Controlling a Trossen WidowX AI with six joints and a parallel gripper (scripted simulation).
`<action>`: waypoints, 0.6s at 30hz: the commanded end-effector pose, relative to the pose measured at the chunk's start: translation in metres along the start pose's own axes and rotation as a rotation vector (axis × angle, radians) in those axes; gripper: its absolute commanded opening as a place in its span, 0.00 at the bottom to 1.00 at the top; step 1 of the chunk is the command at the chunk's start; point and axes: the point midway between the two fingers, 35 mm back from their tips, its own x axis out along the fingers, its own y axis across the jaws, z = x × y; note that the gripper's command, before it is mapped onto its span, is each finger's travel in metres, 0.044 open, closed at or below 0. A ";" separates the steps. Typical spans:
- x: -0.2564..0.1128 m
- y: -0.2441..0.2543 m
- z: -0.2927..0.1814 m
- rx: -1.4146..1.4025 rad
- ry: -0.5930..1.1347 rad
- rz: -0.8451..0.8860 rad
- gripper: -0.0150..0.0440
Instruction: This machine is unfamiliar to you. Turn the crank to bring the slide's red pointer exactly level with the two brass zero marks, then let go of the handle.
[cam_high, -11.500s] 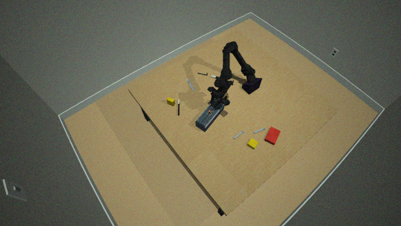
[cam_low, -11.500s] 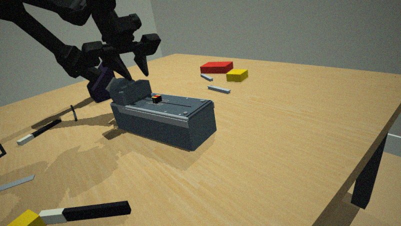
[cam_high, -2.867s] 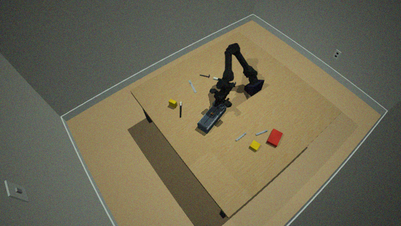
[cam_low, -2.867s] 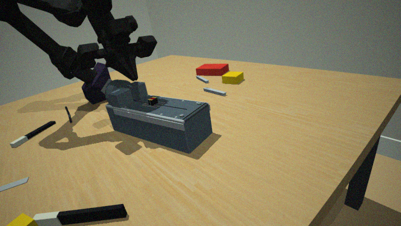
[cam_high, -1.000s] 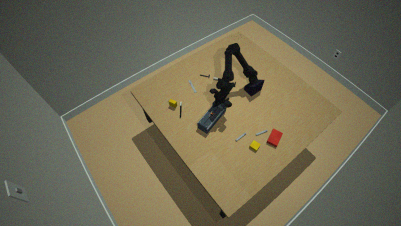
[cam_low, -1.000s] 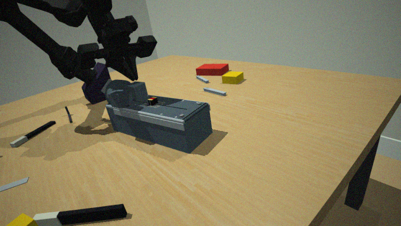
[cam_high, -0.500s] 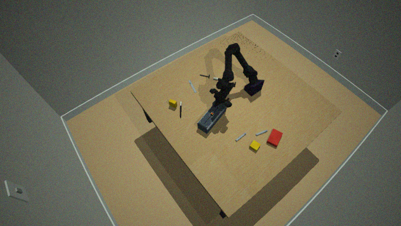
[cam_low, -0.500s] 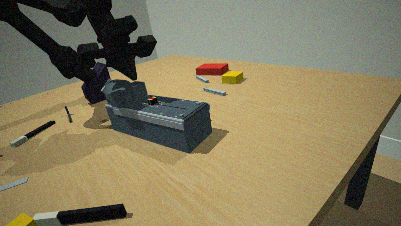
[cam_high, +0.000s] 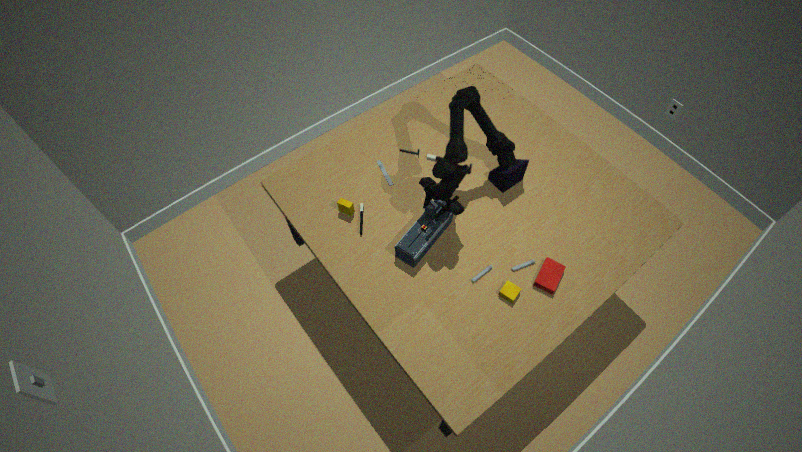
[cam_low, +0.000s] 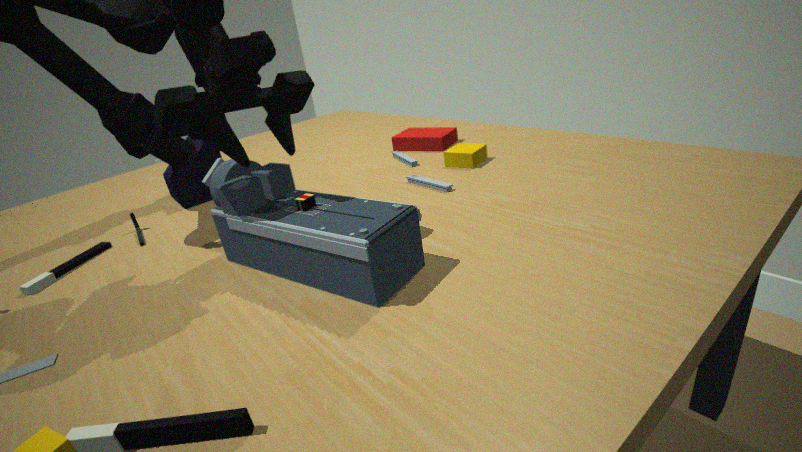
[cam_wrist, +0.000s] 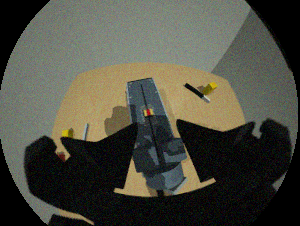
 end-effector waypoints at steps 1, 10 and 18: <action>0.000 0.000 0.000 0.000 0.000 -0.001 0.92; 0.000 0.000 0.000 0.000 0.000 -0.001 0.73; 0.000 0.000 0.000 0.000 0.000 -0.001 0.38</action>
